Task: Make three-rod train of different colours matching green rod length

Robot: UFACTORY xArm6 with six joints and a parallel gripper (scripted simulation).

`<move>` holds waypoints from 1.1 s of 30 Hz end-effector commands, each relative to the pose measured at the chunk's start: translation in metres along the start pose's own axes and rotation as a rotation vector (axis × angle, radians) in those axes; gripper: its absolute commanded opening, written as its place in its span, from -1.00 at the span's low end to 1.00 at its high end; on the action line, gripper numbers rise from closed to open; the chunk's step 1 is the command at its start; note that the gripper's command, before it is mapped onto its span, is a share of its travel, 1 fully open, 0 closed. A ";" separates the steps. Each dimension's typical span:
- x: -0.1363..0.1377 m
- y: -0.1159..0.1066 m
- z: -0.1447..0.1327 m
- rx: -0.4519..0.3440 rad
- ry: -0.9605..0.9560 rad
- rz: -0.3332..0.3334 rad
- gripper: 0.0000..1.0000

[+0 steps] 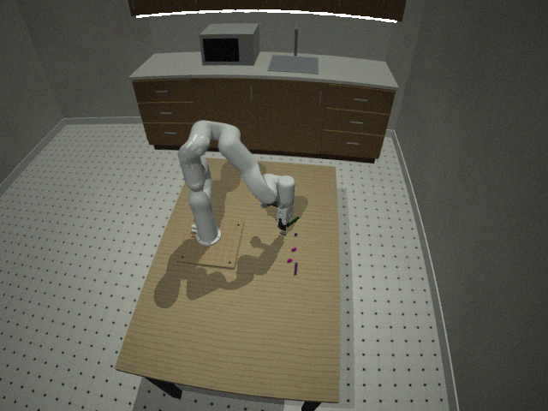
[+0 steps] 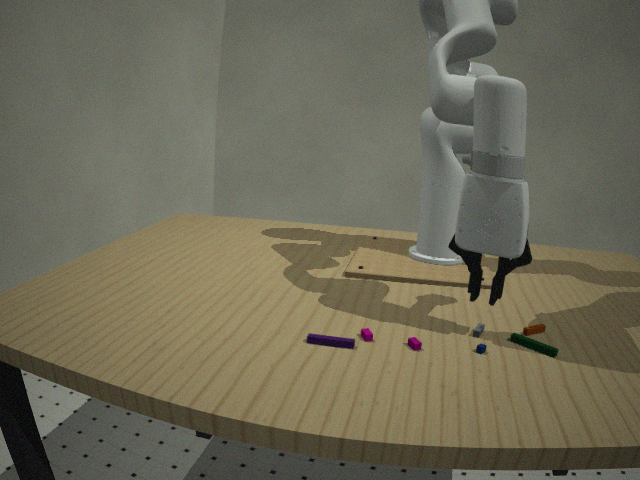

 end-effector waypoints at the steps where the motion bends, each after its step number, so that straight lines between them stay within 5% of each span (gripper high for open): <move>1: 0.001 0.005 -0.001 -0.004 0.000 -0.002 -0.51; 33: 0.000 0.035 -0.001 -0.004 0.000 -0.002 -0.51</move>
Point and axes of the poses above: the point where the finger pads meet when closed, its own y axis out along the fingers, its own x axis across the jaws, z = x × y, the point moved 2 cm from there along -y, back along the fingers, and after that the axes turned 2 degrees about -y, right-handed, at the moved point
